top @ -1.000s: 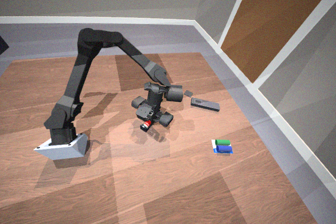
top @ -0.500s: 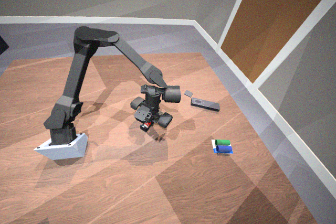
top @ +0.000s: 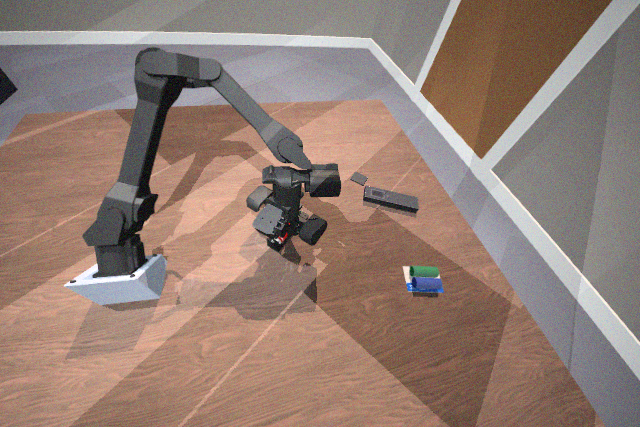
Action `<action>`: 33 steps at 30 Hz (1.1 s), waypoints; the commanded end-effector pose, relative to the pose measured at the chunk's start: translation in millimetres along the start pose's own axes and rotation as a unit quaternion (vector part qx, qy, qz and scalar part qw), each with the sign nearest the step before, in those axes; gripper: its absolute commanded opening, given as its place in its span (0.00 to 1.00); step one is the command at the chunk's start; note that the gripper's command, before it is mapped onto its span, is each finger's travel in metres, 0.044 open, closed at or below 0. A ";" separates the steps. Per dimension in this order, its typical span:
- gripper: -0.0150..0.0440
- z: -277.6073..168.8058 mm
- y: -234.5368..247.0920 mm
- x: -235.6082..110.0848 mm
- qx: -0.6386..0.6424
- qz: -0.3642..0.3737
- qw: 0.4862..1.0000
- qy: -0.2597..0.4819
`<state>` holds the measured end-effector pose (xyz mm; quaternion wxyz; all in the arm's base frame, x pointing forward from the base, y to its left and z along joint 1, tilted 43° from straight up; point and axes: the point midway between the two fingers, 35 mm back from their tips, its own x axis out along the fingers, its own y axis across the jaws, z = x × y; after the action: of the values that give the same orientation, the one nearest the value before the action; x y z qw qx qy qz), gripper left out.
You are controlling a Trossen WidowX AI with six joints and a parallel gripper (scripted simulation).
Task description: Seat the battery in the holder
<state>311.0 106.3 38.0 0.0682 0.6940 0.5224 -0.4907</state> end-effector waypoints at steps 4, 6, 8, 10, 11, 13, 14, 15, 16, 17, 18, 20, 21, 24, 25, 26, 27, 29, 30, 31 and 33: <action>0.39 0.5 -1.6 0.5 -0.004 -0.003 1.000 0.012; 0.39 2.4 -1.6 0.5 -0.004 -0.002 1.000 0.013; 0.39 4.3 -1.6 0.6 -0.003 -0.002 1.000 0.014; 0.39 6.2 -1.6 0.7 -0.003 -0.002 1.000 0.014; 0.39 7.1 -1.7 0.8 -0.003 -0.002 1.000 0.015; 0.39 9.0 -1.7 0.9 -0.003 -0.001 1.000 0.016; 0.39 10.0 -1.8 1.0 -0.003 -0.001 1.000 0.016; 0.39 10.9 -1.8 1.0 -0.003 -0.001 1.000 0.017; 0.39 11.9 -1.9 1.1 -0.003 -0.001 1.000 0.017; 0.39 12.6 -1.9 1.2 -0.002 -0.001 1.000 0.017; 0.39 13.2 -2.0 1.3 -0.002 -0.001 1.000 0.018; 0.39 13.5 -1.9 1.3 -0.002 0.000 1.000 0.018; 0.39 13.5 -1.9 1.3 -0.002 0.000 1.000 0.018; 0.39 13.2 -1.9 1.2 -0.002 0.000 1.000 0.018; 0.39 13.2 -1.9 1.2 -0.002 0.000 1.000 0.018; 0.39 13.2 -1.9 1.3 -0.002 0.000 1.000 0.018; 0.39 13.3 -1.9 1.3 -0.002 0.000 1.000 0.018; 0.39 13.3 -2.0 1.3 -0.002 0.000 1.000 0.018; 0.39 13.3 -2.0 1.3 -0.002 0.000 1.000 0.018; 0.39 13.3 -2.0 1.3 -0.002 0.000 1.000 0.018; 0.48 13.3 -2.0 1.3 -0.002 0.000 1.000 0.018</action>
<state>301.7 100.0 31.3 0.0603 0.7026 0.5238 -0.4779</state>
